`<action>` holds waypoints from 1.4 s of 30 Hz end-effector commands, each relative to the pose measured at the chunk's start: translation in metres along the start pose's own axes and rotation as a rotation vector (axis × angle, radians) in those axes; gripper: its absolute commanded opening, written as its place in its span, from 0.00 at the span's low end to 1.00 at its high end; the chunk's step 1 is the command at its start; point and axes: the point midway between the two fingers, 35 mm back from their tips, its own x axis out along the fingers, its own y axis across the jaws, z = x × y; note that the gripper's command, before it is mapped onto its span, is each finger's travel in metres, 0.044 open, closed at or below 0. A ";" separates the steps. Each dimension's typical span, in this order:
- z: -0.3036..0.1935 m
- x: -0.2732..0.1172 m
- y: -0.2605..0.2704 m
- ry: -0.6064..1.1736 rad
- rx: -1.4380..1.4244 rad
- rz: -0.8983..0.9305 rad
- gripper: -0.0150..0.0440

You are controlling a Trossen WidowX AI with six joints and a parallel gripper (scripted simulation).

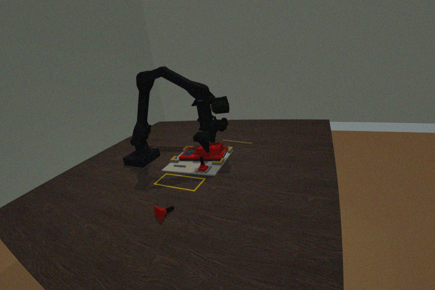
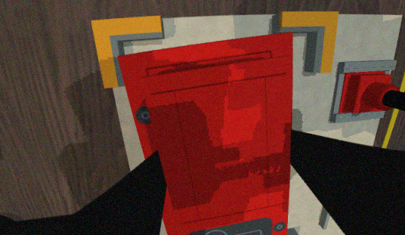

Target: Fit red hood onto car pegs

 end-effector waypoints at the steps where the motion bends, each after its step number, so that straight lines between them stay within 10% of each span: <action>1: 0.000 0.000 0.000 0.000 0.000 0.000 0.34; 16: 0.000 0.000 0.000 0.000 0.000 0.000 1.00; 42: 0.000 -0.072 0.000 -0.004 0.000 0.003 1.00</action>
